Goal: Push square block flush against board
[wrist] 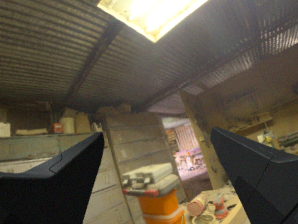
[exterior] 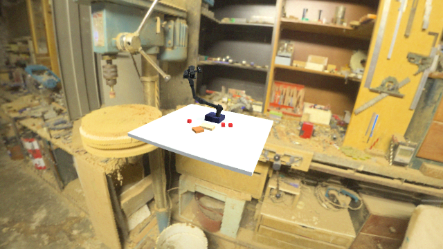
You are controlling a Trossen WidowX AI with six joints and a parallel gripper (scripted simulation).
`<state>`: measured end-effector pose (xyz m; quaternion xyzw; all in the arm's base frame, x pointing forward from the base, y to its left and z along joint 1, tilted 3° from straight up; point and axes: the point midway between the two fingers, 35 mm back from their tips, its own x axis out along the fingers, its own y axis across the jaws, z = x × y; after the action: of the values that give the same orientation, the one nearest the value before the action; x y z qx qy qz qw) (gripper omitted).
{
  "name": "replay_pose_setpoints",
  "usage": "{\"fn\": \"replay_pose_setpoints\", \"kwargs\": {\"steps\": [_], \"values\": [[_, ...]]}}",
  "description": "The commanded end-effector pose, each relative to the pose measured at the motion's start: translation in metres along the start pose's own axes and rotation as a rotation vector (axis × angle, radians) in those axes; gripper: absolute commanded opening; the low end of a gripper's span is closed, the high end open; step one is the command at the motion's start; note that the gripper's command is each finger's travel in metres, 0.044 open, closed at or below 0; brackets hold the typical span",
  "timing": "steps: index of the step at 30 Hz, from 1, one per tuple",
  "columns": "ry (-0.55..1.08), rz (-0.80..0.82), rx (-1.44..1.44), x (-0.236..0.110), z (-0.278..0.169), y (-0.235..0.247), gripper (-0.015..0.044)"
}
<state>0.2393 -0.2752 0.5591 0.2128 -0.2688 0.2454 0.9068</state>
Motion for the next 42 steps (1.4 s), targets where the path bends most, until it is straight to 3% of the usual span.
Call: {"fn": "replay_pose_setpoints", "kwargs": {"steps": [1,15,28,42], "values": [[0.000,0.000,0.000,0.000,0.000,0.000,0.0374],[-0.077,0.073,-0.052,-0.006,0.035,0.075,0.0006],[-0.070,0.123,-0.155,-0.011,0.049,0.171,0.0000],[0.008,0.128,-0.306,-0.001,0.025,0.261,0.0000]]}}
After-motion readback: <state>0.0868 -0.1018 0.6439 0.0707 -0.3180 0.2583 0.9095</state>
